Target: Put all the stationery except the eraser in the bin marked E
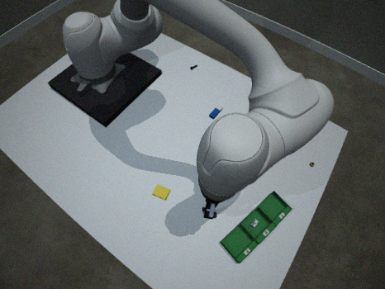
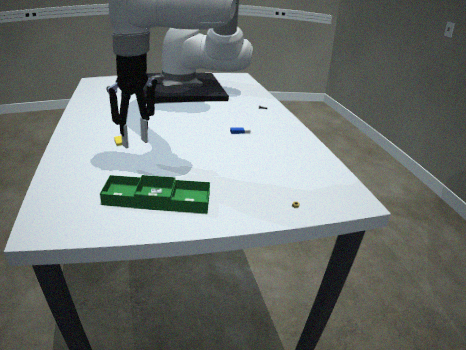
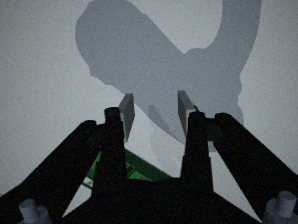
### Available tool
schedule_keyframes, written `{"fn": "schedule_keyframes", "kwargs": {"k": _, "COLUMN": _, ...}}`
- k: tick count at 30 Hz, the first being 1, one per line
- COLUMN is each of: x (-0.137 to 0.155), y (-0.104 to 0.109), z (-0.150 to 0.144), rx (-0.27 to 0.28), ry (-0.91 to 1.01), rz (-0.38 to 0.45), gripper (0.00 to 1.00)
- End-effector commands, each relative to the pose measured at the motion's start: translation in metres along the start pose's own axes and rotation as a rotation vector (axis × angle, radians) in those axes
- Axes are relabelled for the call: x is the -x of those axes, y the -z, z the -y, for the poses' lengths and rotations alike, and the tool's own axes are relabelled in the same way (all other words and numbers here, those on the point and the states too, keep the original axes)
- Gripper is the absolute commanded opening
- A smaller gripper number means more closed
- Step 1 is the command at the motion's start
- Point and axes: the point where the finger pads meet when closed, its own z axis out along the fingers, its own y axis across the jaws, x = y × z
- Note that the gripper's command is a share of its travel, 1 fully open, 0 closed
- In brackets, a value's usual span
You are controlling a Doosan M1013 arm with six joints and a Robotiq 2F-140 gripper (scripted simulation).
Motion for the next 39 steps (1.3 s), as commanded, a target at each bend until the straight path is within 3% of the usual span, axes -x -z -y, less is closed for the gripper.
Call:
{"fn": "schedule_keyframes", "kwargs": {"k": 1, "x": -0.016, "y": 0.001, "z": -0.002, "rx": -0.009, "ry": -0.157, "rz": 0.000, "gripper": 0.40}}
{"fn": "schedule_keyframes", "kwargs": {"k": 15, "x": -0.131, "y": 0.005, "z": -0.020, "rx": -0.013, "ry": -0.227, "rz": 0.000, "gripper": 0.40}}
{"fn": "schedule_keyframes", "kwargs": {"k": 17, "x": -0.131, "y": 0.005, "z": -0.020, "rx": -0.013, "ry": -0.227, "rz": 0.000, "gripper": 0.40}}
{"fn": "schedule_keyframes", "kwargs": {"k": 21, "x": -0.166, "y": 0.006, "z": -0.026, "rx": -0.013, "ry": -0.227, "rz": 0.000, "gripper": 0.40}}
{"fn": "schedule_keyframes", "kwargs": {"k": 39, "x": -0.165, "y": 0.006, "z": -0.026, "rx": -0.013, "ry": -0.227, "rz": 0.000, "gripper": 0.40}}
